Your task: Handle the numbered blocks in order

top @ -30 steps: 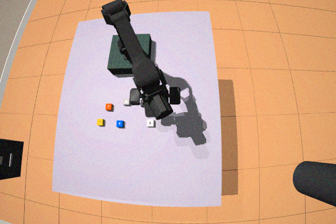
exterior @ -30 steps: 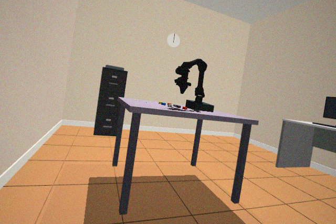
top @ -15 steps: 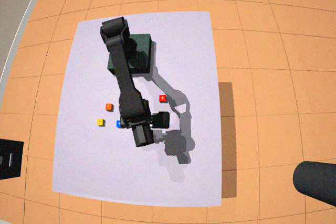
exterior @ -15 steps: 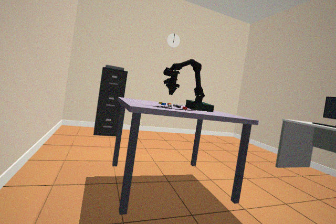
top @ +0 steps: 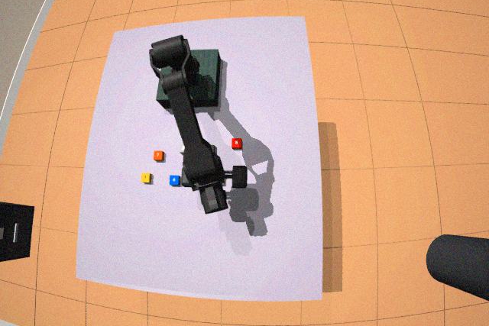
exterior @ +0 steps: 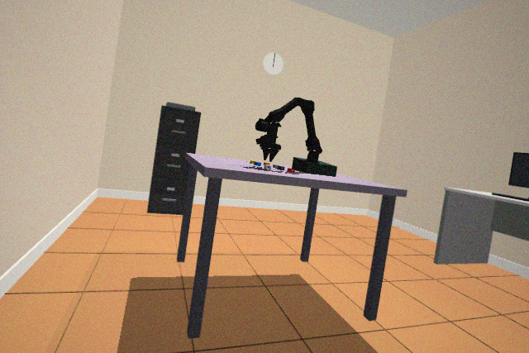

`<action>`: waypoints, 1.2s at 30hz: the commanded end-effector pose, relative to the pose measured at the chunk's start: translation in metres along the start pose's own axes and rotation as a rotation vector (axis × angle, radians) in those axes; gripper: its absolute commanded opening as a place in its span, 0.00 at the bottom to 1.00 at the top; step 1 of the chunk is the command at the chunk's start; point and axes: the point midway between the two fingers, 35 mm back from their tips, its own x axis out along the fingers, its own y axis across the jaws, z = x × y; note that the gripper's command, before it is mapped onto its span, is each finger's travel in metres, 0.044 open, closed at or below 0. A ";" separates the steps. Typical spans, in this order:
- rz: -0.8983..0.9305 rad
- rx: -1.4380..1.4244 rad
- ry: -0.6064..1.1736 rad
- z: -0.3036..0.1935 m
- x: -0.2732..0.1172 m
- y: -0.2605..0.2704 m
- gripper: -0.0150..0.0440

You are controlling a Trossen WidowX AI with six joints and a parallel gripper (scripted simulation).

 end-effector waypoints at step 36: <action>0.003 0.000 0.013 -0.003 0.034 0.000 0.46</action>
